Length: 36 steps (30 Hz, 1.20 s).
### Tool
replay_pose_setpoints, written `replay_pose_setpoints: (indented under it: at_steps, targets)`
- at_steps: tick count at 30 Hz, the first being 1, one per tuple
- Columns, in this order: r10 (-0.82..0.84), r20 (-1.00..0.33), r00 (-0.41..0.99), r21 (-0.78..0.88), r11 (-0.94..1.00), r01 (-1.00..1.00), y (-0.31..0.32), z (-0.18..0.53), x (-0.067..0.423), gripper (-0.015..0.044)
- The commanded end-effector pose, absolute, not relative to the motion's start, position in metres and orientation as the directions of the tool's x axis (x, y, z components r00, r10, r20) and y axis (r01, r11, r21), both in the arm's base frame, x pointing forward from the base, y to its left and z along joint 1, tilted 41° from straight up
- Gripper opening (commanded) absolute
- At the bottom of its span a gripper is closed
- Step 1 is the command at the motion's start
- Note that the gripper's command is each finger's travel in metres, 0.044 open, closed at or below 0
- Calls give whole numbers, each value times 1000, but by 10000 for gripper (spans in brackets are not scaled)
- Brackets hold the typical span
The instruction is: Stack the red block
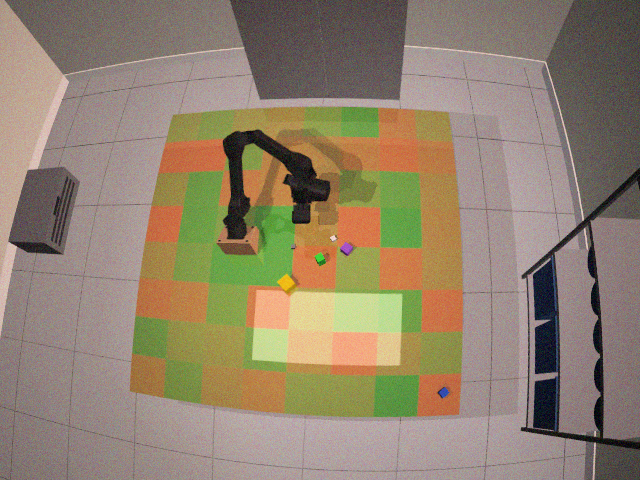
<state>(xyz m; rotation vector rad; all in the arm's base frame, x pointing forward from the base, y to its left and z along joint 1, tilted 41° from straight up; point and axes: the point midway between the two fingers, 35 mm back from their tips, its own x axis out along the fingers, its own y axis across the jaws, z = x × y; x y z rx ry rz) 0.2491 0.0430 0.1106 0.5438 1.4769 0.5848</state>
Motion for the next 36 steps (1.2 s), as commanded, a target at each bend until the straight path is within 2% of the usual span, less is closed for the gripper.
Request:
replay_pose_setpoints:
  at_steps: [1, 7, 36]
  targets:
    - [656, -755, 13, 655, 755, -40, 40, 115, 249, 0]
    - [654, -756, 13, 653, 756, -40, 35, 112, 253, 0]
    - [646, -763, 18, 645, 763, -37, -72, 24, 306, 0]
